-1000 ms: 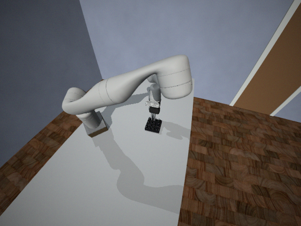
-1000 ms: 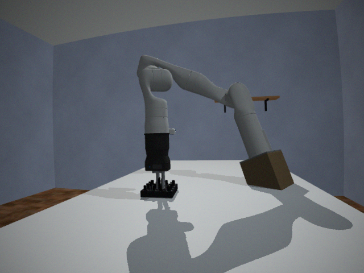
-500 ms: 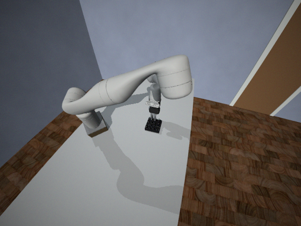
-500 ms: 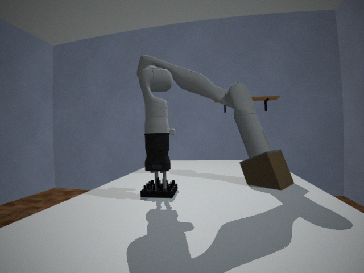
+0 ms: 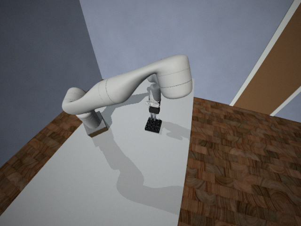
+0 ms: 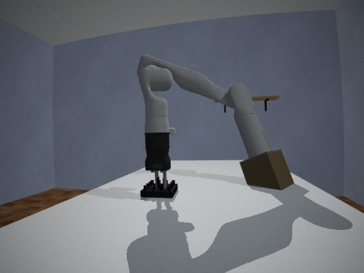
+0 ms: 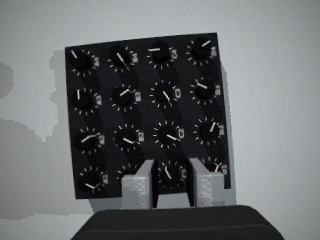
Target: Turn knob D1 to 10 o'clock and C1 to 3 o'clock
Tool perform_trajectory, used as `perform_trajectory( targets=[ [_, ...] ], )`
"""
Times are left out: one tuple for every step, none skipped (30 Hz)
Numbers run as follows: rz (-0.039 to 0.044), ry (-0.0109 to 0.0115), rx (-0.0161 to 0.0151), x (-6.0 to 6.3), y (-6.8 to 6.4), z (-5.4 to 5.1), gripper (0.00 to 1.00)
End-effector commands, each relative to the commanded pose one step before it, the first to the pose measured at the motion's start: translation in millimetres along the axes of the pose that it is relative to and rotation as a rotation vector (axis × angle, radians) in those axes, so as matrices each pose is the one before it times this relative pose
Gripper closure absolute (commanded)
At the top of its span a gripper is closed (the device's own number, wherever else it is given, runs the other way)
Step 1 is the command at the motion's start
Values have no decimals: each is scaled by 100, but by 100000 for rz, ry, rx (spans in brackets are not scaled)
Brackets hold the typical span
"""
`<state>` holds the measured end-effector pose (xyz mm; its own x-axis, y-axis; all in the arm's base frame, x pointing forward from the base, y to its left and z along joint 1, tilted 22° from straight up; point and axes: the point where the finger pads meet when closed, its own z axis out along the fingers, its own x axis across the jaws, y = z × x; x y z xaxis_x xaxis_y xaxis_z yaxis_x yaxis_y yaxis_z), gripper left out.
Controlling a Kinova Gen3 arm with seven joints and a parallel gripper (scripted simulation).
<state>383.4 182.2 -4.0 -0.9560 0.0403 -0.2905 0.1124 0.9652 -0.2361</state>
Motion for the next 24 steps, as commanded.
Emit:
perform_trajectory(
  targets=[
    [26,-368,-270,-124,89,-503,54],
    [0,0,0,0,0,-225,54],
    [0,0,0,0,0,-253,54],
    [0,0,0,0,0,-275,54],
    [0,0,0,0,0,-289,54],
    [0,1,0,0,0,-296,54],
    [0,0,0,0,1,-294,54],
    [0,0,0,0,0,-284,54],
    [0,1,0,0,0,-267,54],
    [0,0,0,0,0,-243,54],
    [0,0,0,0,0,0,54],
    [0,0,0,0,0,0,54],
    [0,0,0,0,0,-214,54],
    [0,0,0,0,0,-180,54],
    [0,0,0,0,0,-143,54],
    [0,0,0,0,0,-107,54],
    [0,0,0,0,0,-71,54],
    [0,0,0,0,0,-40,54],
    [0,0,0,0,0,-16,54],
    [0,0,0,0,0,-2,54],
    [0,0,0,0,0,0,54],
    [0,0,0,0,0,0,54],
    [0,0,0,0,0,0,54],
    [0,0,0,0,0,0,54]
  ],
)
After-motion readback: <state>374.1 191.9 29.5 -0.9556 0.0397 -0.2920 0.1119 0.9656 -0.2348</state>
